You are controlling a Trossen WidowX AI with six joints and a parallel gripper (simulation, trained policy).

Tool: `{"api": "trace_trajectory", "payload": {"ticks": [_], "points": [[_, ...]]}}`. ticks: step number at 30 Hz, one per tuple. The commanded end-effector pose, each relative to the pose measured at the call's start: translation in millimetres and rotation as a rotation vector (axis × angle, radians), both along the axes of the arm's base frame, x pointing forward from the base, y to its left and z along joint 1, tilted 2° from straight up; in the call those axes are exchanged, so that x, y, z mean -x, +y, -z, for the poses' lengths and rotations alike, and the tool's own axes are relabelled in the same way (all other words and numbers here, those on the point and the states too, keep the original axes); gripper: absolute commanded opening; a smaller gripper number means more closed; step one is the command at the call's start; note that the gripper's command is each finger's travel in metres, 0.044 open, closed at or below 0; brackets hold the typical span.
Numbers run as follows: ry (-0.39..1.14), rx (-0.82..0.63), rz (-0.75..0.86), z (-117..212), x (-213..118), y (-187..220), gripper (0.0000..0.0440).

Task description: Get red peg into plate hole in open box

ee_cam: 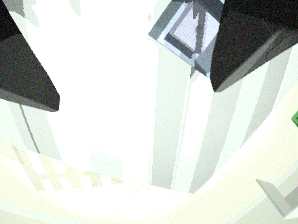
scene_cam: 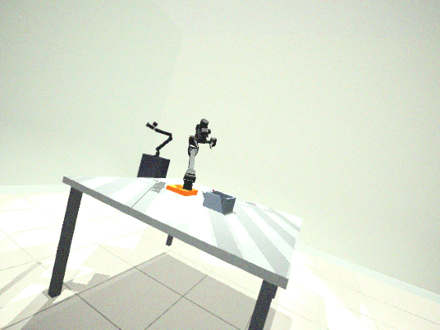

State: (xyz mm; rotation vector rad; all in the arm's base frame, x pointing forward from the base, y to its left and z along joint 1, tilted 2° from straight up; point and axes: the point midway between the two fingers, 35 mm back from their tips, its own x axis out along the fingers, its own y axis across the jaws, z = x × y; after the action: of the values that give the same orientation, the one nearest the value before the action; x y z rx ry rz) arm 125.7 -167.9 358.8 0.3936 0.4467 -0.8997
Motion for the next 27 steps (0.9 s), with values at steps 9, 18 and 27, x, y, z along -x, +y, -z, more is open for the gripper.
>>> {"api": "trace_trajectory", "payload": {"ticks": [9,18,27], "points": [[0.131,-0.314,-0.121,68,-49,42,0.044],[0.263,-0.467,-0.171,109,-72,89,0.044],[0.403,-0.558,-0.178,145,-81,137,0.044]]}}
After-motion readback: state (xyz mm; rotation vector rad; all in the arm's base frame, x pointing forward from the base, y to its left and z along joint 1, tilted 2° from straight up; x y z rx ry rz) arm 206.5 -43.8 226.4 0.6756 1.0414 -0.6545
